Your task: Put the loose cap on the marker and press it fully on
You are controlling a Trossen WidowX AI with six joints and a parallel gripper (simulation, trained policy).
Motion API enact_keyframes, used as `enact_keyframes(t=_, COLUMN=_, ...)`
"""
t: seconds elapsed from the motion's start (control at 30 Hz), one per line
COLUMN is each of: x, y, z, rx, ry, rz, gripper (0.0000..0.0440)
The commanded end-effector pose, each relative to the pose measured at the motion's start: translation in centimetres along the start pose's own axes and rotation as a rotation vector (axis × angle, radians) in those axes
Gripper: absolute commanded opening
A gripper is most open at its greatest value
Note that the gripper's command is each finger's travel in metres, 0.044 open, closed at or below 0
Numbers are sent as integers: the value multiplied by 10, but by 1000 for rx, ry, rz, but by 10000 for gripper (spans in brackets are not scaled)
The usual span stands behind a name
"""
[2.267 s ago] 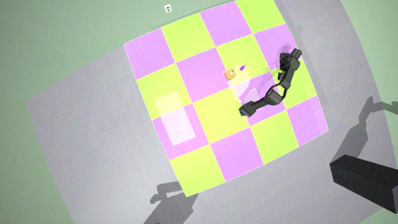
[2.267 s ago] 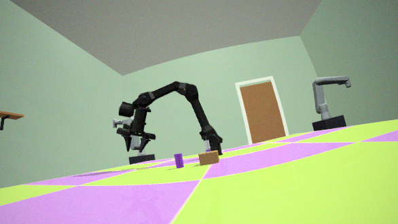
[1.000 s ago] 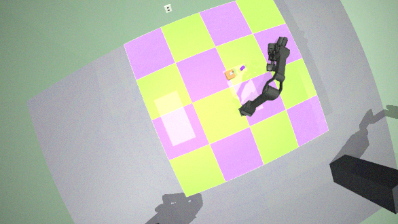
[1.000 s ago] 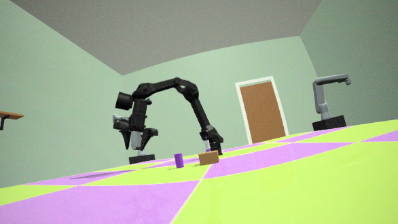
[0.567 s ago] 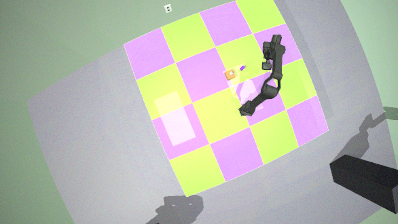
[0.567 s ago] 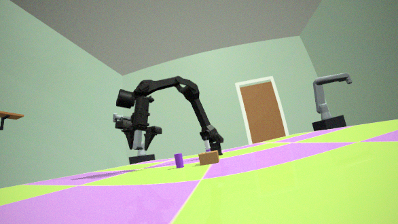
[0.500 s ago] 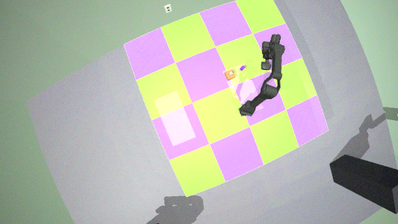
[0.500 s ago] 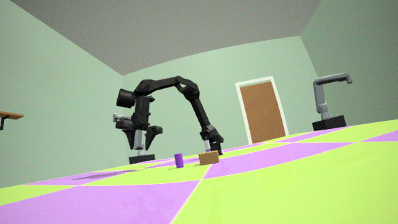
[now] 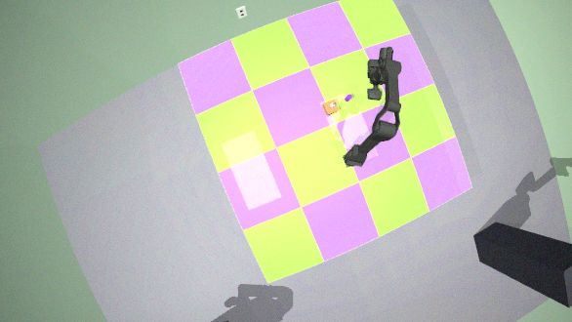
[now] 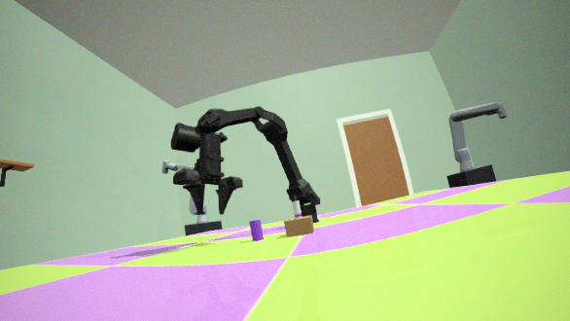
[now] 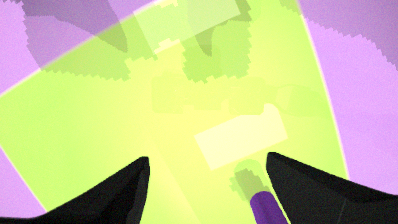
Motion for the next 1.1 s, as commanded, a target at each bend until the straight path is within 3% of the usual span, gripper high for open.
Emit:
enact_keyframes(t=0.0, x=0, y=-10, z=-2, rx=2, ry=-17, rz=18, gripper=310)
enact_keyframes(t=1.07, x=-4, y=-75, z=-37, rx=86, ry=-186, rz=64, gripper=310)
Point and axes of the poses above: the point midway between the two fingers, 35 mm back from their tips, its own x axis back along the fingers, its own z axis across the jaws, y = z × x, the point moved 5 cm from there along x, back along the fingers, and after that the axes turned 8 degrees about -x, right-handed, at the moved point
